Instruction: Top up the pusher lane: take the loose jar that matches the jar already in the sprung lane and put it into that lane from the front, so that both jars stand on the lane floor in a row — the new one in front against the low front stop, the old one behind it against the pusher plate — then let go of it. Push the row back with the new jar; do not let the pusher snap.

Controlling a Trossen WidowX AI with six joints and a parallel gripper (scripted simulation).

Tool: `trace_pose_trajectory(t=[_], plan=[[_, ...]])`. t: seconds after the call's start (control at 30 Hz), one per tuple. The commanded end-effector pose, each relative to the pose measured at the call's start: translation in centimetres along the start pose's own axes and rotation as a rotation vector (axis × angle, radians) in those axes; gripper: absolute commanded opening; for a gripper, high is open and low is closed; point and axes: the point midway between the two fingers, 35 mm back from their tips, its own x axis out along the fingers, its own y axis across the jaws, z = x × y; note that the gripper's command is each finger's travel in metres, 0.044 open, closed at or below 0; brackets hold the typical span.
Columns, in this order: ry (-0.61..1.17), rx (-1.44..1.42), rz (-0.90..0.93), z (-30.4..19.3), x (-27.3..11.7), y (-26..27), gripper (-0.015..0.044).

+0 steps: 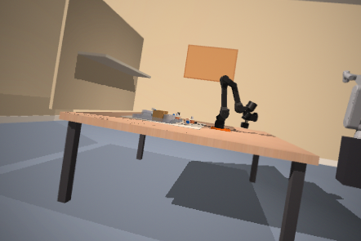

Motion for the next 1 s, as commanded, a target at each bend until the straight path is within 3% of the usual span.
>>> trace_pose_trajectory(t=[0.0,0.3,0.53,0.73,0.97], plan=[[0.005,-0.002,-0.003,-0.1,0.1,0.0,0.0426],[0.276,-0.14,-0.154,-7.4,6.5,-0.5,0.044],[0.522,-0.31,-0.28,-15.7,9.3,-1.6,0.044],[0.746,-0.498,-0.374,-23.3,9.1,-2.8,0.044],[1.023,-0.759,-0.454,-31.8,5.8,-4.4,0.044]])
